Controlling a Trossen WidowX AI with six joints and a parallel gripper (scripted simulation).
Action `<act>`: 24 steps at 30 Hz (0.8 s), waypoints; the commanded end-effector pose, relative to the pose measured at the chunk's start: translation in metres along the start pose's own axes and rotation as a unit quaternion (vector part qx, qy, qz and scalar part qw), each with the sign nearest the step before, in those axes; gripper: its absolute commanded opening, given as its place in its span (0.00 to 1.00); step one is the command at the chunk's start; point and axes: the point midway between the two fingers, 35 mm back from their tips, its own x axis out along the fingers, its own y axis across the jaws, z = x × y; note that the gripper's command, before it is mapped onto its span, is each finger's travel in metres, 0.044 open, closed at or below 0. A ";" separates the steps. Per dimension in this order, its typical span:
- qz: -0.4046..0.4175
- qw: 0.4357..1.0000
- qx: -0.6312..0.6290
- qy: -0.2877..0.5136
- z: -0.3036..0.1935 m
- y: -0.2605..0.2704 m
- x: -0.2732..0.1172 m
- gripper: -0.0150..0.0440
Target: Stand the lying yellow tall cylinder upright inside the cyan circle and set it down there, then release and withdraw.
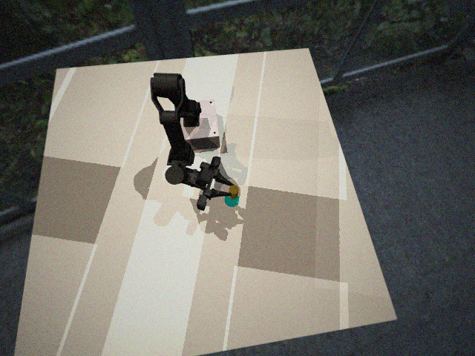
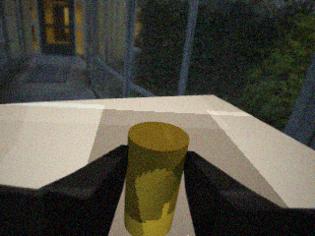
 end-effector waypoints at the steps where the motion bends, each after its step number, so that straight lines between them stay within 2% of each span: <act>1: 0.007 1.000 0.003 -0.006 0.000 0.007 -0.003 0.43; 24: 0.010 1.000 -0.001 -0.009 -0.006 0.008 -0.004 0.43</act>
